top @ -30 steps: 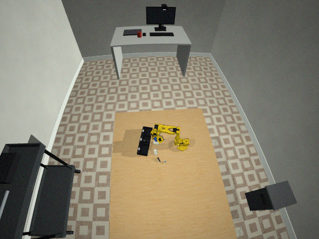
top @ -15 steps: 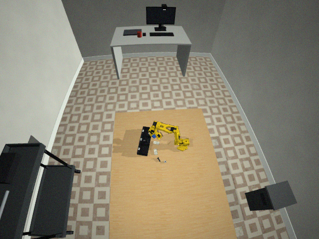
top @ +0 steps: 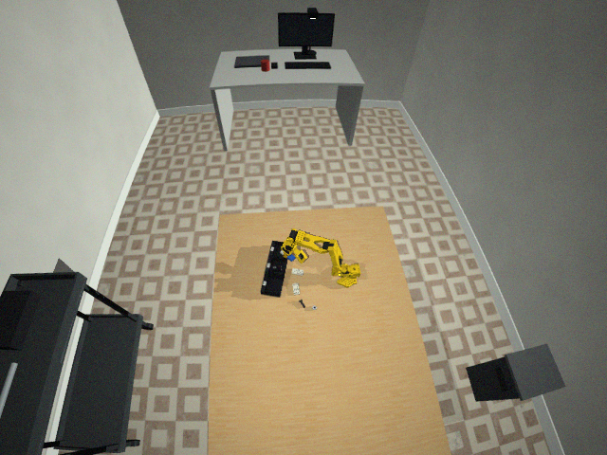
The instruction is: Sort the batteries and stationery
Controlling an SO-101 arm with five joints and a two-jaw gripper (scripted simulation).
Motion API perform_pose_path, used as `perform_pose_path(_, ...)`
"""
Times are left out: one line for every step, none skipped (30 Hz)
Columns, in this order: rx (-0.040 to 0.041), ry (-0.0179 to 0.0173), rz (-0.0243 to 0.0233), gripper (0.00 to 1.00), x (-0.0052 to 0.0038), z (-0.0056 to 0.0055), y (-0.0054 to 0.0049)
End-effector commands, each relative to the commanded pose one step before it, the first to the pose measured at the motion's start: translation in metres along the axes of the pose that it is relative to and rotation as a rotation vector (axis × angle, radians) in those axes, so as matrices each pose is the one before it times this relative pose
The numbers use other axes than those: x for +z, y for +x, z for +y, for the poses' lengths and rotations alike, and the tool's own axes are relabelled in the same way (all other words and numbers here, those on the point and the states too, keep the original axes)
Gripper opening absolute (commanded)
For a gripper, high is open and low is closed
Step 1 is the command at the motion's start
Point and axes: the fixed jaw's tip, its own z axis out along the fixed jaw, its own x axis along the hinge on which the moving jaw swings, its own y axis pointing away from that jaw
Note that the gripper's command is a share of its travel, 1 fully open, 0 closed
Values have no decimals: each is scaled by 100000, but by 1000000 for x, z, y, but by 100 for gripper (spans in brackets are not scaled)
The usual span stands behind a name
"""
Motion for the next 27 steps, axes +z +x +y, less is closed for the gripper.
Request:
perform_pose_path(-2208, 2111, 5908, 0, -8995, -78, 12263)
perform_pose_path(-1259, 98, 532, 0, 204, 350, 2465)
perform_pose_path(-1430, 101, 606, 0, 259, 468, 2759)
perform_pose_path(-1581, 92, 671, 0, 327, 608, 2994)
perform_pose_path(-1708, 82, 732, 0, 396, 744, 3170)
perform_pose_path(-1807, 63, 774, 0, 468, 901, 3267)
perform_pose_path(-1874, 42, 804, 0, 532, 1045, 3293)
perform_pose_path(-1910, 15, 820, 0, 592, 1185, 3255)
perform_pose_path(0, 0, 0, 0, 0, 0, 0)
perform_pose_path(0, 0, 0, 0, 0, 0, 0)
perform_pose_path(-1911, -10, 825, 0, 643, 1294, 3141)
perform_pose_path(-1878, -34, 808, 0, 669, 1373, 2975)
perform_pose_path(-1812, -60, 776, 0, 692, 1418, 2763)
perform_pose_path(-1715, -75, 736, 0, 690, 1427, 2507)
perform_pose_path(-1590, -88, 682, 0, 663, 1386, 2228)
perform_pose_path(-1439, -98, 613, 0, 629, 1308, 1934)
perform_pose_path(-1269, -96, 538, 0, 566, 1188, 1645)
perform_pose_path(-1083, -91, 457, 0, 497, 1044, 1353)
perform_pose_path(-888, -81, 377, 0, 412, 879, 1070)
perform_pose_path(-689, -67, 290, 0, 325, 692, 815)
perform_pose_path(-503, -53, 209, 0, 244, 508, 580)
perform_pose_path(-329, -32, 139, 0, 158, 330, 373)
perform_pose_path(-180, -20, 77, 0, 89, 188, 208)
perform_pose_path(-73, -8, 31, 0, 35, 75, 81)
perform_pose_path(-9, 0, 3, 0, 1, 14, 10)
perform_pose_path(0, 0, 0, 0, 0, 0, 0)
perform_pose_path(0, 0, 0, 0, 0, 0, 0)
